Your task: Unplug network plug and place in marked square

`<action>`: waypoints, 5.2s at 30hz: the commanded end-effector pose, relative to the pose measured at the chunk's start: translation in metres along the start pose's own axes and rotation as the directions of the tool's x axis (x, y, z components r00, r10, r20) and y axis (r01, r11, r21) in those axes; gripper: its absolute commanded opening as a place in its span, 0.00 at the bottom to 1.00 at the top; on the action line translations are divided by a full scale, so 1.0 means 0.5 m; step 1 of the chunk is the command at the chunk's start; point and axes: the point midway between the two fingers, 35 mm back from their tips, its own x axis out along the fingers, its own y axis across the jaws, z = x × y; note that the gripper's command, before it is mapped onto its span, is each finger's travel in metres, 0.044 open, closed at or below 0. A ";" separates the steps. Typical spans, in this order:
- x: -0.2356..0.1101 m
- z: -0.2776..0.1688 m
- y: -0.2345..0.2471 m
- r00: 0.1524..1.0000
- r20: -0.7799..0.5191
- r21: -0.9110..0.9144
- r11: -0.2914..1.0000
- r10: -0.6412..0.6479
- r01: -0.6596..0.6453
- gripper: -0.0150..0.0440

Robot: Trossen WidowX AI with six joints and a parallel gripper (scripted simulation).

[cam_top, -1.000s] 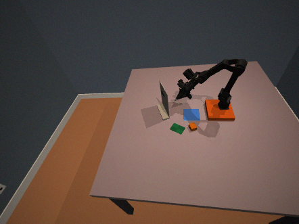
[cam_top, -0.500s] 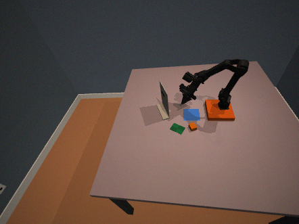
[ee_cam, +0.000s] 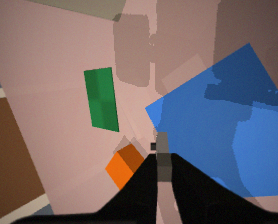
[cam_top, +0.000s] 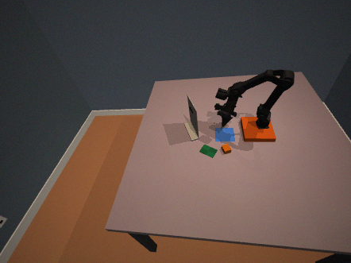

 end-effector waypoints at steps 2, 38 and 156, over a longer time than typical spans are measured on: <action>-0.006 -0.022 -0.002 0.998 -0.039 -0.045 0.998 -0.043 0.041 0.25; 0.087 -0.022 -0.072 0.998 -0.043 -0.043 0.998 -0.042 0.040 0.25; -0.139 -0.008 0.054 0.998 -0.048 -0.036 0.998 -0.048 0.046 0.52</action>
